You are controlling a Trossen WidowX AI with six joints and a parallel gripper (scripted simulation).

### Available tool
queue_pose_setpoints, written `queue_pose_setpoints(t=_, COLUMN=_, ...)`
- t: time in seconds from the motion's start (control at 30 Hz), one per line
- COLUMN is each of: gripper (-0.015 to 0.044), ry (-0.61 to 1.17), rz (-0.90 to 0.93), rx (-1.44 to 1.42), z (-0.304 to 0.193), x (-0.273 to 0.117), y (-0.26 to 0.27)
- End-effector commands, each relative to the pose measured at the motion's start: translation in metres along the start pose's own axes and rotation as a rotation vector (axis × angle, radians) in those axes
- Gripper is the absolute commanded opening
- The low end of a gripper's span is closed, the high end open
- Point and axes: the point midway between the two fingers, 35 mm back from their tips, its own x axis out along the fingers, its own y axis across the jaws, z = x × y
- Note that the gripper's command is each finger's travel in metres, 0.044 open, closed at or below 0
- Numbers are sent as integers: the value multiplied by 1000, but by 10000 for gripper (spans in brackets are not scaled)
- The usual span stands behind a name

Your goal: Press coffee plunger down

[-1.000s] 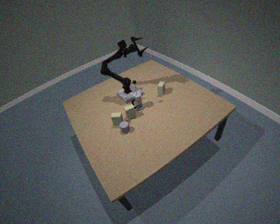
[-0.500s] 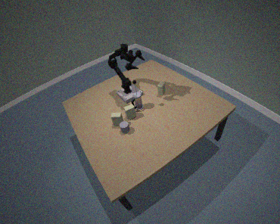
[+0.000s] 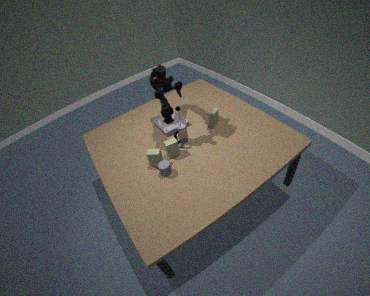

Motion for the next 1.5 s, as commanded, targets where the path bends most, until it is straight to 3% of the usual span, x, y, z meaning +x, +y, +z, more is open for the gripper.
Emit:
queue_pose_setpoints(t=0.0, gripper=440, ry=12, rz=-7, rx=-5, z=-24, x=13, y=-1)
queue_pose_setpoints(t=1.07, gripper=440, ry=9, rz=-11, rx=-3, z=-25, x=54, y=-2)
queue_pose_setpoints(t=1.43, gripper=151, ry=9, rz=-11, rx=-3, z=-25, x=54, y=-2)
queue_pose_setpoints(t=1.47, gripper=145, ry=9, rz=-11, rx=-3, z=-25, x=54, y=-2)
